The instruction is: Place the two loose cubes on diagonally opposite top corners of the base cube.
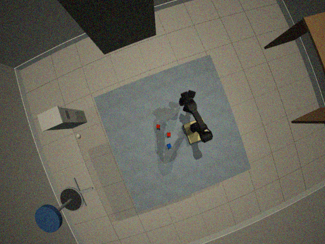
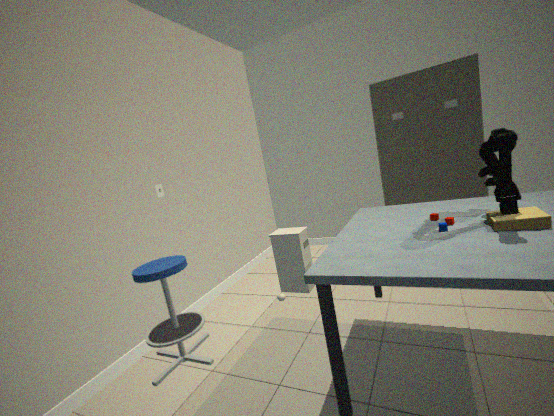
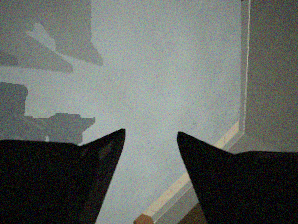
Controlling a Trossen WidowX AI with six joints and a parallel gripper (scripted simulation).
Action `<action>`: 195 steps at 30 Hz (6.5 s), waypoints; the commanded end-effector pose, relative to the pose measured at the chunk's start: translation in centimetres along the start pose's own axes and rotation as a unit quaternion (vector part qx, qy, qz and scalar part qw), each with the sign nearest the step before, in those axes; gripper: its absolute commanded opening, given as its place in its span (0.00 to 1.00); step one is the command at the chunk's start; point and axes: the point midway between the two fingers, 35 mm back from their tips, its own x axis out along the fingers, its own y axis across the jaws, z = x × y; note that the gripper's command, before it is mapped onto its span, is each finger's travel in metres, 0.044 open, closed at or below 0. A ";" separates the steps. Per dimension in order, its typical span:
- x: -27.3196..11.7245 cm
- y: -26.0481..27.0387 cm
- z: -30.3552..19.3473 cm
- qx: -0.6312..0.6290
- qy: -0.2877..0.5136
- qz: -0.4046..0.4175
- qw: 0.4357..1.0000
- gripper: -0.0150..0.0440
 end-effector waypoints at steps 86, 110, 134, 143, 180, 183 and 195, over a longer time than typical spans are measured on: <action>-8.7 35.8 8.8 -0.769 -0.221 0.103 0.591 0.70; -6.9 36.7 9.0 -0.769 -0.220 0.103 0.591 0.43; -13.4 33.7 8.9 -0.769 -0.221 0.102 0.591 0.43; -15.8 32.3 8.4 -0.769 -0.221 0.102 0.591 0.43; -16.7 40.5 5.0 -0.660 -0.202 0.141 0.710 0.43; -16.6 41.3 4.6 -0.649 -0.200 0.145 0.720 0.43; -16.6 41.5 4.4 -0.646 -0.199 0.146 0.722 0.43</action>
